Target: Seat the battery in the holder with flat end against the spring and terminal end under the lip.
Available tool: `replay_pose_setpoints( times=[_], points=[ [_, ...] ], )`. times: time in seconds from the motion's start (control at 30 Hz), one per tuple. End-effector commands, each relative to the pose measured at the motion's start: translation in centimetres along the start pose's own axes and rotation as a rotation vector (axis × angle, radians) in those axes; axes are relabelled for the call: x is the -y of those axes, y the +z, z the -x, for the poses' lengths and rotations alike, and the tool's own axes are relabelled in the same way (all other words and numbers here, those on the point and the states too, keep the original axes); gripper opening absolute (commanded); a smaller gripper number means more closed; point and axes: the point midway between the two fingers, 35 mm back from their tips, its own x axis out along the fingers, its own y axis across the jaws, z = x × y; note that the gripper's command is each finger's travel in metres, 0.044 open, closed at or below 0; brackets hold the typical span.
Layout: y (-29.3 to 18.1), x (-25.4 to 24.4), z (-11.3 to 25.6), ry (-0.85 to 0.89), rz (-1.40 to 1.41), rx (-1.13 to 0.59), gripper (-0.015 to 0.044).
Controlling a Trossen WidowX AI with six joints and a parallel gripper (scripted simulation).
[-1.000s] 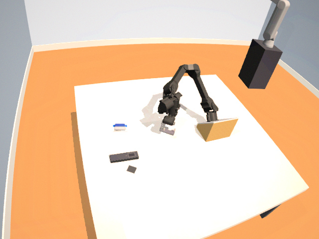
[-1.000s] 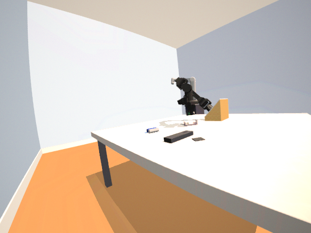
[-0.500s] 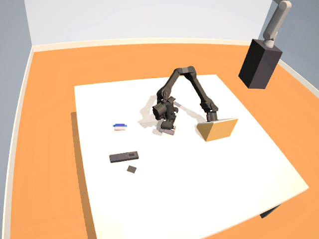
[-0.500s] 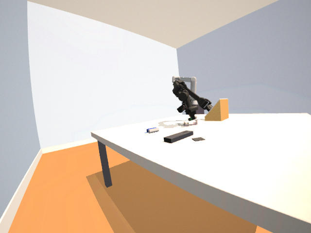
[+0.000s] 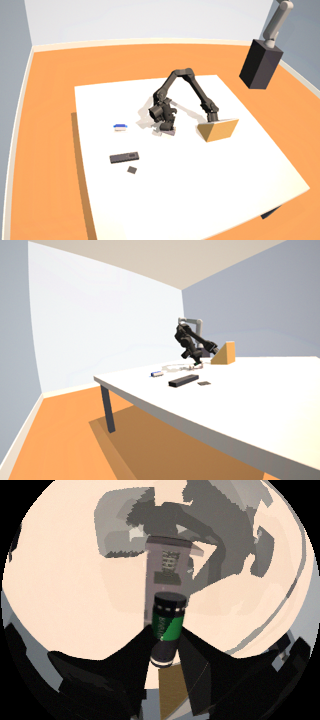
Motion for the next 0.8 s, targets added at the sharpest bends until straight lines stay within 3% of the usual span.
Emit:
replay_pose_setpoints(
  times=[0.0, 0.77],
  points=[
    [0.2, -0.2, -0.1, 0.003, 0.008, -0.044, 0.0073],
    [1.4, -0.2, -0.5, -0.011, 0.011, -0.151, 0.0073]
  ],
)
